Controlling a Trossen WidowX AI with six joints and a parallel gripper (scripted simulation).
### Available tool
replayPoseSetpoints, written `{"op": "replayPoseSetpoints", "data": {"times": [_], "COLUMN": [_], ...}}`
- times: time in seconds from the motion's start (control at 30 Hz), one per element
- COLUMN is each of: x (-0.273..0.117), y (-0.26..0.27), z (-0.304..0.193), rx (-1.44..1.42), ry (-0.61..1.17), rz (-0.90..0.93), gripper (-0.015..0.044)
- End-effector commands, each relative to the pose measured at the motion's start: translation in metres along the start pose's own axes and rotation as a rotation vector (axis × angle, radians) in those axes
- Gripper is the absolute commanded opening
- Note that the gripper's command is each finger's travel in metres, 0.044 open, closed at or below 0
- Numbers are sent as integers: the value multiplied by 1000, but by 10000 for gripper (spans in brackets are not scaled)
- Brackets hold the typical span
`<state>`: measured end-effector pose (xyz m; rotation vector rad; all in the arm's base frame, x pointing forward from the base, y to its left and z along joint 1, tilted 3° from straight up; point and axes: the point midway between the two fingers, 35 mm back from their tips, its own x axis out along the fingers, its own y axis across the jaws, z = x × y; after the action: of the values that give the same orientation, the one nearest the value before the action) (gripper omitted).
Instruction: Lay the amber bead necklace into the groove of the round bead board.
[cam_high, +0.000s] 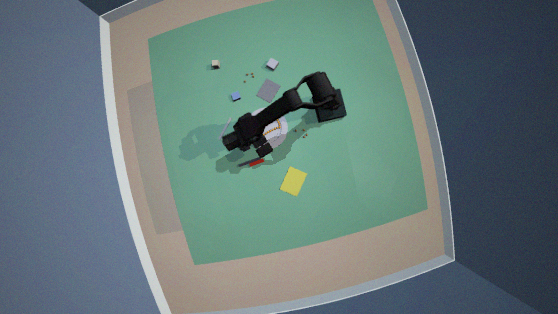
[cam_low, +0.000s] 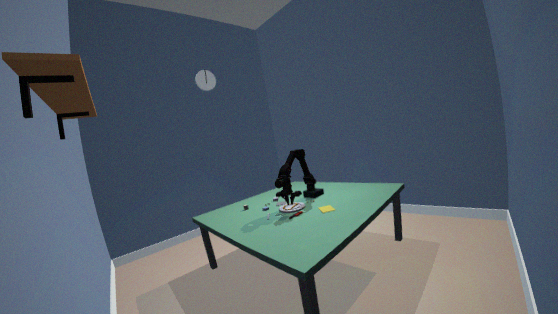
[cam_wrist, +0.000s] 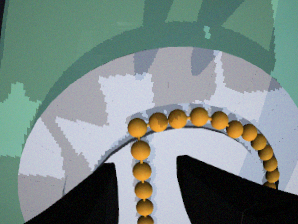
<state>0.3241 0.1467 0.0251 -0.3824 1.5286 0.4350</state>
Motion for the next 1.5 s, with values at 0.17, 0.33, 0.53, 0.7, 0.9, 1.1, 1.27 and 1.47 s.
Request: {"op": "replayPoseSetpoints", "data": {"times": [0.17, 0.33, 0.53, 0.7, 0.9, 1.1, 1.27, 1.47], "x": [8, 17, 26, 30, 28, 28, 28, 28], "y": [0, 0, 1, 1, 0, 0, 0, 0], "z": [0, -1, -2, -3, -2, -2, -2, -2], "rx": [-2, -4, -6, -6, -2, -2, -2, -2], "ry": [1, 5, 10, 12, 6, 6, 6, 6], "rz": [1, 2, 4, 4, 1, 1, 1, 1], "gripper": [120, 120, 120, 120, 67, 0, 0, 0]}}
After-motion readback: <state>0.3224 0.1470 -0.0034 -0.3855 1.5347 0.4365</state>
